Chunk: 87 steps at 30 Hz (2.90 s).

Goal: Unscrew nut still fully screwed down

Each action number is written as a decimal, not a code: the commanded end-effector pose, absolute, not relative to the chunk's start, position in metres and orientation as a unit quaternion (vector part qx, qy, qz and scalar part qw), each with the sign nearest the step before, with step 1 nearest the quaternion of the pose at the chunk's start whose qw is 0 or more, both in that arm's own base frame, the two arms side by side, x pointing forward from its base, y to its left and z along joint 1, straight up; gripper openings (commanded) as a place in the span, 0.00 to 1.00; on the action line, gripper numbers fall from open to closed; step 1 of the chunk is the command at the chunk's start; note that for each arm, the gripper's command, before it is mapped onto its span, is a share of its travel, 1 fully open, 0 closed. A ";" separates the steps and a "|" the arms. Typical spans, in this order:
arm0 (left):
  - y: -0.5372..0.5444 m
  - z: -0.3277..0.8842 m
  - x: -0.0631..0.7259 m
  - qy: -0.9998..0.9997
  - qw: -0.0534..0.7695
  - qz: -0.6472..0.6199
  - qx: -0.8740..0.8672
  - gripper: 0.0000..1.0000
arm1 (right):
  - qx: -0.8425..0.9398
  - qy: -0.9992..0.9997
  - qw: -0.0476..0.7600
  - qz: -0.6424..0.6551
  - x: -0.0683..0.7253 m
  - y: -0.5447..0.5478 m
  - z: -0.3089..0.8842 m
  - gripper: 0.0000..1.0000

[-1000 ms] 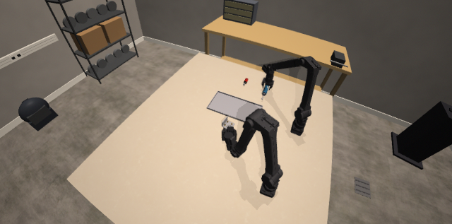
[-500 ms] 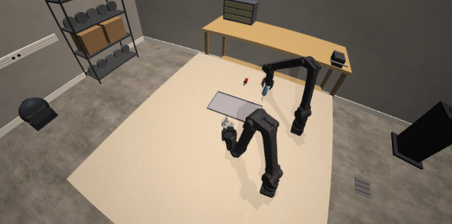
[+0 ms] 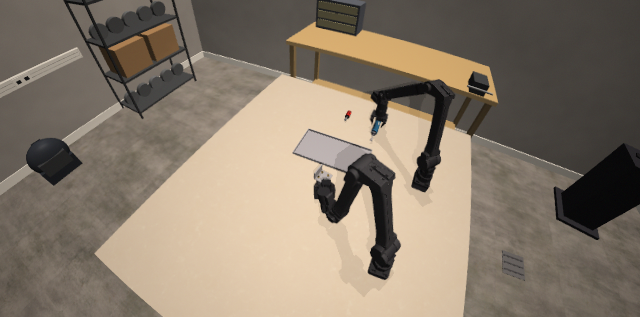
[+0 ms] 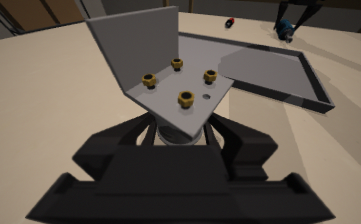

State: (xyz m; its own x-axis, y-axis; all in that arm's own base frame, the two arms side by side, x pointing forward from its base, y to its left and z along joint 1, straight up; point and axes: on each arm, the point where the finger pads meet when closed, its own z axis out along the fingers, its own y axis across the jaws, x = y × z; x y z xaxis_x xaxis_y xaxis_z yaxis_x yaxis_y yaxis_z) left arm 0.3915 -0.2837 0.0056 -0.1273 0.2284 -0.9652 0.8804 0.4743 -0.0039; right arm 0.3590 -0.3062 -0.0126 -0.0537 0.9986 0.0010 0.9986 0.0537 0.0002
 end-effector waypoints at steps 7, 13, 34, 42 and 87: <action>-0.291 0.020 0.391 0.666 0.536 -0.315 0.411 0.59 | -0.688 -0.725 -0.032 -0.002 0.374 -0.325 0.023 0.65; -0.291 0.020 0.391 0.666 0.536 -0.315 0.411 0.59 | -0.688 -0.725 -0.032 -0.002 0.375 -0.324 0.036 0.65; -0.291 0.020 0.391 0.666 0.536 -0.315 0.411 0.59 | -0.687 -0.726 -0.016 -0.001 0.369 -0.314 0.048 0.65; -0.291 0.020 0.391 0.666 0.536 -0.315 0.411 0.59 | -0.683 -0.729 -0.034 -0.001 0.378 -0.319 0.071 0.65; -0.291 0.020 0.392 0.666 0.537 -0.315 0.411 0.77 | -0.683 -0.730 -0.031 -0.001 0.380 -0.318 0.071 0.65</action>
State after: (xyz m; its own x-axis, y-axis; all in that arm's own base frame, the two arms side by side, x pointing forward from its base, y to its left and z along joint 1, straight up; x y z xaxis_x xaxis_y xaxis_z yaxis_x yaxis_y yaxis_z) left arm 0.3913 -0.2837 0.0058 -0.1267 0.2283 -0.9653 0.8805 0.4740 -0.0035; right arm 0.3584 -0.3058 0.0446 -0.0535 0.9986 0.0026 0.9986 0.0535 -0.0015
